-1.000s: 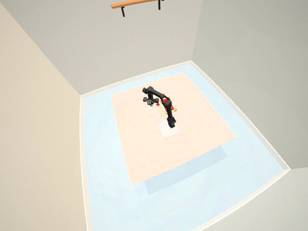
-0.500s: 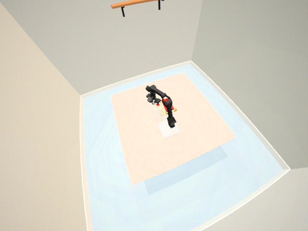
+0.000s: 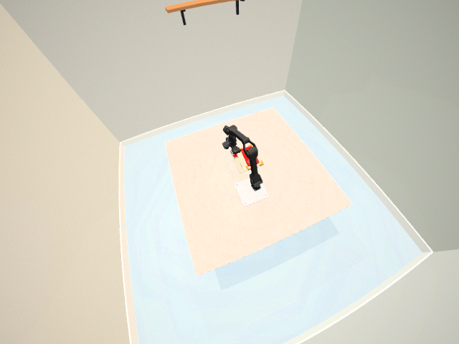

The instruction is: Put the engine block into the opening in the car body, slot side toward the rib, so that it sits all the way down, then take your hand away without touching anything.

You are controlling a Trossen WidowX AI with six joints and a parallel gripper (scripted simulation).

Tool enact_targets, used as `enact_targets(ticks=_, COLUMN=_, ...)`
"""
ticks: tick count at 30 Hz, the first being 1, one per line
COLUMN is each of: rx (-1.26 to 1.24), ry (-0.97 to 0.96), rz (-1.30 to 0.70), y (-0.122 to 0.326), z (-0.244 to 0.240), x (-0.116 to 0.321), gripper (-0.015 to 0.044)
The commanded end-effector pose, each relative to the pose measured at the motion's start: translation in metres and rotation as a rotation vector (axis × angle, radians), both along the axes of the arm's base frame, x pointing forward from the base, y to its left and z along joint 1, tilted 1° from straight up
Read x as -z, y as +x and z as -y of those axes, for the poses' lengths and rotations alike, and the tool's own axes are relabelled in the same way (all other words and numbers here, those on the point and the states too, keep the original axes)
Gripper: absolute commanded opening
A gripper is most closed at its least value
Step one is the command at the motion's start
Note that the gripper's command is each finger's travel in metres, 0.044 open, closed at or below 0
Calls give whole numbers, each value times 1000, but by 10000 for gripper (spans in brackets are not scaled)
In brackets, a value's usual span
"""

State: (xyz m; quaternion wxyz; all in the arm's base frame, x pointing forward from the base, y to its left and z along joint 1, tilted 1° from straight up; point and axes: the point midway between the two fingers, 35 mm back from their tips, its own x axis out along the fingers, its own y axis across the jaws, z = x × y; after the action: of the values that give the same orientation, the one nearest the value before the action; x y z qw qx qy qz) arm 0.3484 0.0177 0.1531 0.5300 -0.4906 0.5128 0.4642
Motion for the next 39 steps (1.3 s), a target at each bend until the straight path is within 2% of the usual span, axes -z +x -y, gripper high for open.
enact_targets(ticks=1, rx=142, ry=8, rz=-5, y=1, z=11, x=6, gripper=0)
enact_targets(ticks=39, rx=1450, ry=50, rz=18, y=-10, z=124, x=43, gripper=0)
